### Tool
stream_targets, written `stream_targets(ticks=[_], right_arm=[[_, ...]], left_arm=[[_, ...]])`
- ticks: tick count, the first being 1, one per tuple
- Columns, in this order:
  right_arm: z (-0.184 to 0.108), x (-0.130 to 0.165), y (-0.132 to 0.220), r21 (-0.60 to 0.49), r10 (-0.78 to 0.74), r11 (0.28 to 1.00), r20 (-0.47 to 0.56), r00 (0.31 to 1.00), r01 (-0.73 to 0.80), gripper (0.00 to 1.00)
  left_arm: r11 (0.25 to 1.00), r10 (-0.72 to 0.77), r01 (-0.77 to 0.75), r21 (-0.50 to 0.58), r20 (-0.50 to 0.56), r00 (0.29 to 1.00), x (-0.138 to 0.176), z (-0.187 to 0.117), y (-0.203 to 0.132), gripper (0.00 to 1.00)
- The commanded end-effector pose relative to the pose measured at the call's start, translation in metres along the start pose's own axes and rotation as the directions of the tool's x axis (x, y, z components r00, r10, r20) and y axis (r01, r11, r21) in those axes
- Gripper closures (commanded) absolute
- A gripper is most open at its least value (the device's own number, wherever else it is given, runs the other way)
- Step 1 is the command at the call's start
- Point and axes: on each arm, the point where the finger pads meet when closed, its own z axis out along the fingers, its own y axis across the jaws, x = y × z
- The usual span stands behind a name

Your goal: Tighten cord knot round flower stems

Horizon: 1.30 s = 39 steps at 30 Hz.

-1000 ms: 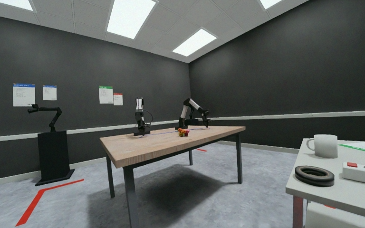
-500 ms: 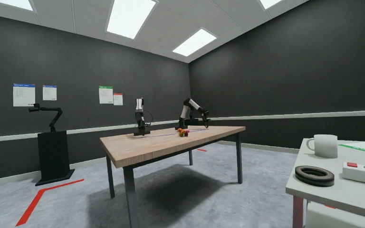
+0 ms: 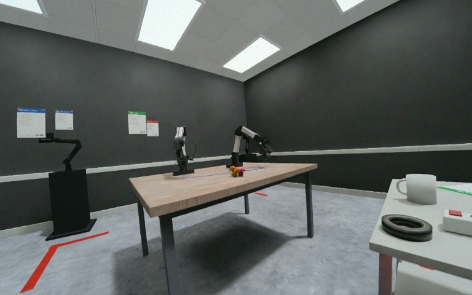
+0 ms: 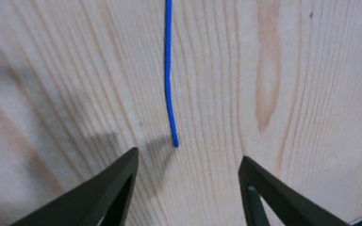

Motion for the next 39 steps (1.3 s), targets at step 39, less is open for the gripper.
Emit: stream_targets(ticks=[39], right_arm=[[-0.001,-0.001,0.004,-0.030,0.006,1.000,0.004,1.000,-0.006,0.35]], left_arm=[[0.046,0.996,-0.979,0.198,0.064,0.060,0.281,-0.031,-0.018,0.35]])
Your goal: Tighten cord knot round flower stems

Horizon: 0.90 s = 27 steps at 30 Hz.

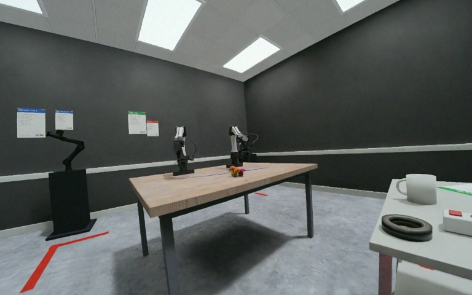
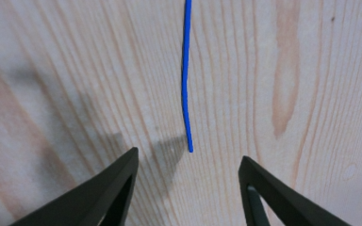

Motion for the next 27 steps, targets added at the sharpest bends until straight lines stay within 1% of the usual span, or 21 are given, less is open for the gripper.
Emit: stream_targets(ticks=[1,4,7,8,10,12,14,19,23,27], right_arm=[[-0.004,0.001,-0.007,0.017,-0.004,1.000,-0.005,1.000,0.004,0.35],[-0.004,0.001,-0.007,0.017,-0.004,1.000,-0.005,1.000,0.004,0.35],[-0.004,0.001,-0.007,0.017,-0.004,1.000,-0.005,1.000,0.004,0.35],[-0.004,0.001,-0.007,0.017,-0.004,1.000,-0.005,1.000,0.004,0.35],[-0.004,0.001,-0.007,0.017,-0.004,1.000,-0.005,1.000,0.004,0.35],[-0.004,0.001,-0.007,0.017,-0.004,1.000,-0.005,1.000,0.004,0.35],[-0.004,0.001,-0.007,0.017,-0.004,1.000,-0.005,1.000,0.004,0.35],[-0.004,0.001,-0.007,0.017,-0.004,1.000,-0.005,1.000,0.004,0.35],[-0.004,0.001,-0.007,0.017,-0.004,1.000,-0.005,1.000,0.004,0.35],[-0.004,0.001,-0.007,0.017,-0.004,1.000,-0.005,1.000,0.004,0.35]], left_arm=[[0.969,0.246,-0.246,0.012,0.002,0.969,-0.002,0.002,-0.037,0.35],[0.917,0.397,-0.396,0.041,-0.004,0.918,0.005,0.004,-0.068,0.35],[0.833,0.550,-0.549,0.077,-0.001,0.835,0.012,0.006,-0.106,0.35],[0.813,0.579,-0.576,0.085,0.000,0.816,0.014,0.006,-0.114,0.35],[0.813,0.579,-0.576,0.085,0.000,0.816,0.014,0.006,-0.114,0.35],[0.767,0.637,-0.634,0.101,0.005,0.771,0.017,0.007,-0.131,0.35],[0.742,0.665,-0.662,0.109,0.010,0.747,0.019,0.007,-0.141,0.35],[0.712,0.695,-0.692,0.121,0.022,0.719,0.020,0.008,-0.156,0.35],[0.720,0.683,-0.684,0.121,0.049,0.728,0.014,0.003,-0.161,0.35],[0.722,0.682,-0.682,0.119,0.049,0.730,0.013,0.003,-0.160,0.35]])
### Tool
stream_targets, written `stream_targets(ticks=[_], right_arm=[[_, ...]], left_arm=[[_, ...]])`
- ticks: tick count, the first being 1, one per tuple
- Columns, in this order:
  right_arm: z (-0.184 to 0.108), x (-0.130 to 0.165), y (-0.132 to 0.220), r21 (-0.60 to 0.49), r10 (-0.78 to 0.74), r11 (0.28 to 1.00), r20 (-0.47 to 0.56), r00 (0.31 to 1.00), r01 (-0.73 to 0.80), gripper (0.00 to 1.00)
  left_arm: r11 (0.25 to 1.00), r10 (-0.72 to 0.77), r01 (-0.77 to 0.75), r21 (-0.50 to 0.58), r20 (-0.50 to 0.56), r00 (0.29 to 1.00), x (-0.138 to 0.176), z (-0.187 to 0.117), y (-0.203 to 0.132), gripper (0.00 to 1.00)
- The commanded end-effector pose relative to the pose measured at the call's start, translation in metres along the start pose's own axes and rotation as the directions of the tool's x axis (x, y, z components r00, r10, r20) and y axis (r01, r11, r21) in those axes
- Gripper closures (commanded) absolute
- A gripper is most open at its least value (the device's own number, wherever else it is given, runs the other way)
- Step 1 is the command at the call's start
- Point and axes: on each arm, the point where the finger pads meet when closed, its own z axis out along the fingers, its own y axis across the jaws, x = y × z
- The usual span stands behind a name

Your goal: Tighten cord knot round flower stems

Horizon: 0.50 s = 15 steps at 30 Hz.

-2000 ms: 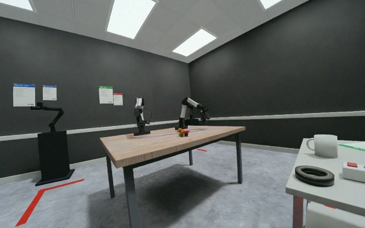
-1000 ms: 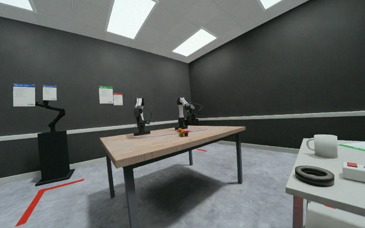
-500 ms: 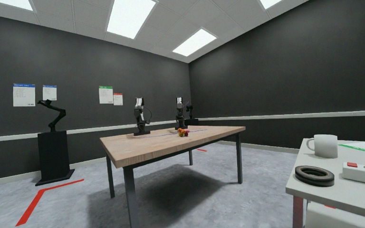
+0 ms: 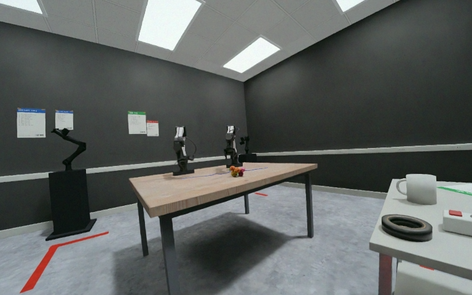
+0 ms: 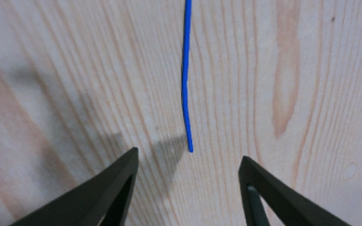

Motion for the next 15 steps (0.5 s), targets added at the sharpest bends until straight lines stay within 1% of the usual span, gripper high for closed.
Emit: stream_targets(ticks=[1,15], right_arm=[[-0.0038,0.0010,-0.0069,0.018,-0.004,1.000,-0.005,1.000,0.004,0.35],[-0.0038,0.0010,-0.0069,0.018,-0.004,1.000,-0.005,1.000,0.004,0.35]], left_arm=[[1.000,0.011,-0.011,-0.014,0.016,1.000,-0.0104,-0.0062,0.0031,0.35],[1.000,0.009,-0.009,-0.006,0.010,1.000,-0.0060,-0.0064,0.0022,0.35]])
